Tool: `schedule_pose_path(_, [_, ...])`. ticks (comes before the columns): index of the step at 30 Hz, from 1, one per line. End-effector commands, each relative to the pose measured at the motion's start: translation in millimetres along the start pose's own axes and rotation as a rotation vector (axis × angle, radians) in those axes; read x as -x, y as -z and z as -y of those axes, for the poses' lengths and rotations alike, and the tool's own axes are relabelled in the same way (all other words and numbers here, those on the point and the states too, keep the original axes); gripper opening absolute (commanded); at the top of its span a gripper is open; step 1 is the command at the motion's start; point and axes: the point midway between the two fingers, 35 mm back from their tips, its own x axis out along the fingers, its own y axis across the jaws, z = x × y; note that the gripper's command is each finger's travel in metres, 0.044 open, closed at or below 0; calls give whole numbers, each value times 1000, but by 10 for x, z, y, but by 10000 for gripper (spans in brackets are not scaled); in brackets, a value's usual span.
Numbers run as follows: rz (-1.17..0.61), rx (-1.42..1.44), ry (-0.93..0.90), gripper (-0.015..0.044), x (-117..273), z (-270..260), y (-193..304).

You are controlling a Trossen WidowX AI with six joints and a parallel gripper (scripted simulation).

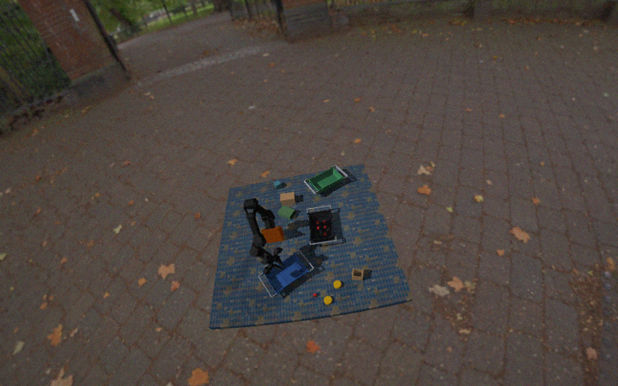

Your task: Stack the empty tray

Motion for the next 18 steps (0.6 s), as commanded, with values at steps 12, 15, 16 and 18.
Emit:
schedule_pose_path(12, [-606,459,54,82,-1077,-996,547])
schedule_pose_path(15, [-694,541,49,82,-1167,-1190,690])
schedule_pose_path(16, [-723,569,47,82,-1193,-1257,742])
schedule_pose_path(18, [-783,624,43,82,-1237,-1392,852])
